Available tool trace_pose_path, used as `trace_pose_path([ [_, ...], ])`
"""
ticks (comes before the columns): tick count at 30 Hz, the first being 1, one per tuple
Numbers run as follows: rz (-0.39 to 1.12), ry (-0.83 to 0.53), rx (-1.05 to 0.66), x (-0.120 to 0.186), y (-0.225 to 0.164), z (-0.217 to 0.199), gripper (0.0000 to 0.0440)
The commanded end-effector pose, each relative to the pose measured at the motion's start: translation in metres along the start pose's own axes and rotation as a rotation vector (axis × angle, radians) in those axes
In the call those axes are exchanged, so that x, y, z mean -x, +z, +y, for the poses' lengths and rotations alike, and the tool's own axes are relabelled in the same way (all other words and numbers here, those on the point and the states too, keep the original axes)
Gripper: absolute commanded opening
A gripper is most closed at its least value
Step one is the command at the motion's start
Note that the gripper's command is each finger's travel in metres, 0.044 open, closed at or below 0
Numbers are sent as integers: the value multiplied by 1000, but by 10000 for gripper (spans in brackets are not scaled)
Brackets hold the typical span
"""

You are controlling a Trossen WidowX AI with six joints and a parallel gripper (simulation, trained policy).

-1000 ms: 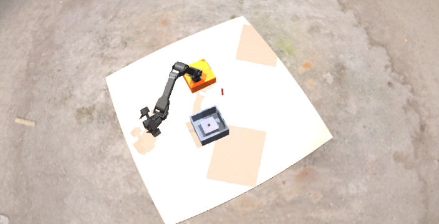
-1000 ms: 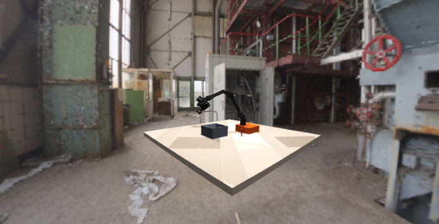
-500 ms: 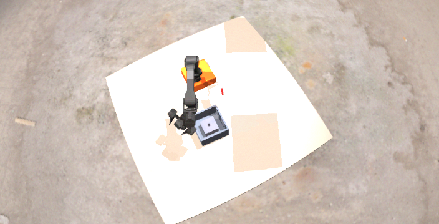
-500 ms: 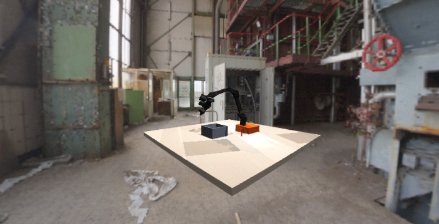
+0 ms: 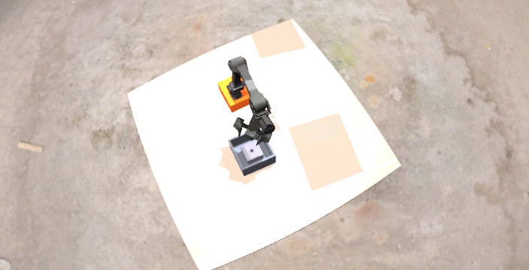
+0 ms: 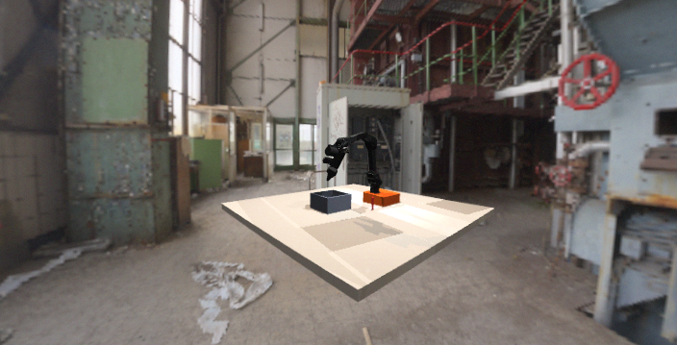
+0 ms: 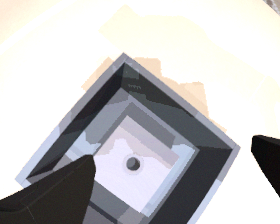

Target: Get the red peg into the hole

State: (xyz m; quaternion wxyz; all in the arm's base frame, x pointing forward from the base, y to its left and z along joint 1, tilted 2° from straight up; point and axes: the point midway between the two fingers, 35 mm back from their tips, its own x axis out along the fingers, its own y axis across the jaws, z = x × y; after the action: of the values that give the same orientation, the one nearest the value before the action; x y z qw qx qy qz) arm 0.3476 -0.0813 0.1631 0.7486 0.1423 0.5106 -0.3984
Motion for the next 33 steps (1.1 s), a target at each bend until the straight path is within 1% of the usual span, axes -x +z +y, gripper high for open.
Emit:
trace_pose_path([
  [1, 48, 42, 22, 21, -35, 13, 440],
  [9, 168, 65, 60, 53, -109, 24, 440],
  [17, 278, 27, 73, 70, -176, 17, 440],
  [25, 347, -30, 90, 70, -231, 9, 440],
  [33, 359, -46, 109, 55, -267, 10, 440],
])
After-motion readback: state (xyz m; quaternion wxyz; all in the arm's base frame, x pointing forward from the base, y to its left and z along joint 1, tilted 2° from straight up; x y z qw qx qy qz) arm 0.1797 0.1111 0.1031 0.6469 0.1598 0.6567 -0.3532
